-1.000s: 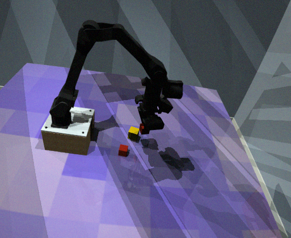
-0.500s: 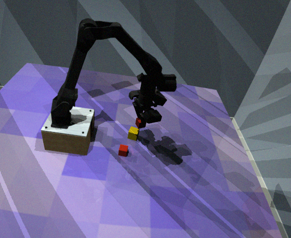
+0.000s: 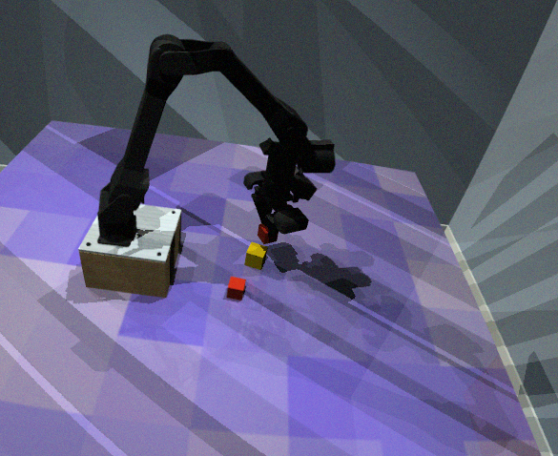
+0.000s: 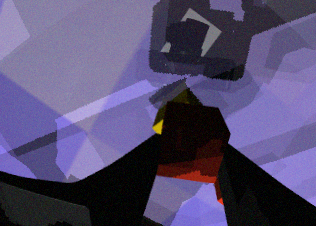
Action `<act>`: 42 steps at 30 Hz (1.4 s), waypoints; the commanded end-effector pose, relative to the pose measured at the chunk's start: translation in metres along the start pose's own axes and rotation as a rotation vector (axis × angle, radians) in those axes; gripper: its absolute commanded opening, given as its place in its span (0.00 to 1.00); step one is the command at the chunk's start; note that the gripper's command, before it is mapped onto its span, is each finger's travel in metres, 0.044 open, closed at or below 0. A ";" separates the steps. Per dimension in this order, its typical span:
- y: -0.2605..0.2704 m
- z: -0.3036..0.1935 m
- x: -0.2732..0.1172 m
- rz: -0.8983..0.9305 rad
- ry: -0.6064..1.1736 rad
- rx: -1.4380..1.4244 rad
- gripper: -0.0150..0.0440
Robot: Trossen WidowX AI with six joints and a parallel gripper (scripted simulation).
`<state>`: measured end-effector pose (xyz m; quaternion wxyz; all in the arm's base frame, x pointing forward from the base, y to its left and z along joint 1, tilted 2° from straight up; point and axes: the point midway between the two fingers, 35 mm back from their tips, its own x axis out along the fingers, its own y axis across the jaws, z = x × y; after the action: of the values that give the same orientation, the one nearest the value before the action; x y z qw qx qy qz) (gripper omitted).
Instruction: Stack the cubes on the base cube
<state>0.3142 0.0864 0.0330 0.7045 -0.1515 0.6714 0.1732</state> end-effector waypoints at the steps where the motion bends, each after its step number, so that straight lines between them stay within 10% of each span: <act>1: 0.001 -0.001 0.007 0.000 0.002 -0.006 0.43; 42: 0.001 -0.002 0.027 0.000 0.003 -0.007 0.43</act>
<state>0.3148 0.0878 0.0094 0.7062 -0.1527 0.6690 0.1745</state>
